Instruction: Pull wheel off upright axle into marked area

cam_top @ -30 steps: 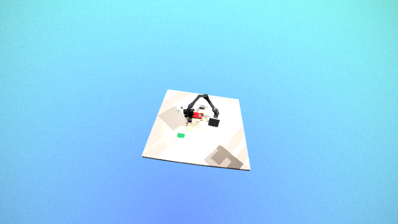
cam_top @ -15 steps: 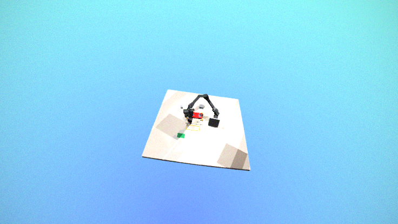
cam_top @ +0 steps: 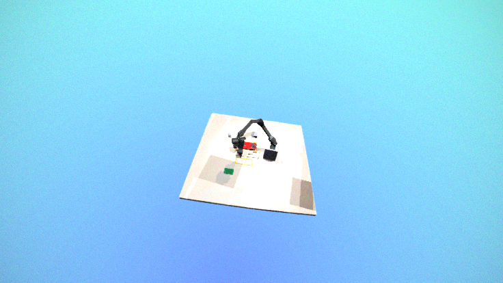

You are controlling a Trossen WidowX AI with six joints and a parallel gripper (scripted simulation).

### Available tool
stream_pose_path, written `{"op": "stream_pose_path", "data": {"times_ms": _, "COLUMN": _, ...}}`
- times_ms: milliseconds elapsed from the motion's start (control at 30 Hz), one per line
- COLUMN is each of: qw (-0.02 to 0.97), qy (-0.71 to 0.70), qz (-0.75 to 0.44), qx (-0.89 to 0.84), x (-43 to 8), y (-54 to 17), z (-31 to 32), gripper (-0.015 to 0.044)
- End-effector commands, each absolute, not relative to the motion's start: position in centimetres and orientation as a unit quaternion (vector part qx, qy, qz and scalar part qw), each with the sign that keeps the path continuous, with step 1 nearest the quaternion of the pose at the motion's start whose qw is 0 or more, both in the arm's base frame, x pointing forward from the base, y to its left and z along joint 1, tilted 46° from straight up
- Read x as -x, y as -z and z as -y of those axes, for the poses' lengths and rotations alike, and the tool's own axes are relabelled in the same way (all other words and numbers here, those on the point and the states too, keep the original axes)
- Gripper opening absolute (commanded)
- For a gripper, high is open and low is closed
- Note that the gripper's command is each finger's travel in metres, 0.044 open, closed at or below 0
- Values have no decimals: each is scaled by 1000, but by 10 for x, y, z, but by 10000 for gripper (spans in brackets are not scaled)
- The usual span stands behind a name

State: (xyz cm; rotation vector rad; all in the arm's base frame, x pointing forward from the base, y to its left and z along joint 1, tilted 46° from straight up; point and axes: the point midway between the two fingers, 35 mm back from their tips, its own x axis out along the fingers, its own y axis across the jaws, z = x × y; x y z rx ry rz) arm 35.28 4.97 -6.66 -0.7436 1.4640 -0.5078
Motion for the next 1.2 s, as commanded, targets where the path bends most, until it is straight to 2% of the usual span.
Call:
{"op": "stream_pose_path", "data": {"times_ms": 0, "qw": 654, "qy": 222, "qz": -645, "qx": 327, "x": -353, "y": 64, "z": -53, "gripper": 0}}
{"op": "stream_pose_path", "data": {"times_ms": 1167, "qw": 655, "qy": 221, "qz": -644, "qx": 328, "x": -352, "y": 56, "z": -62, "gripper": 0}}
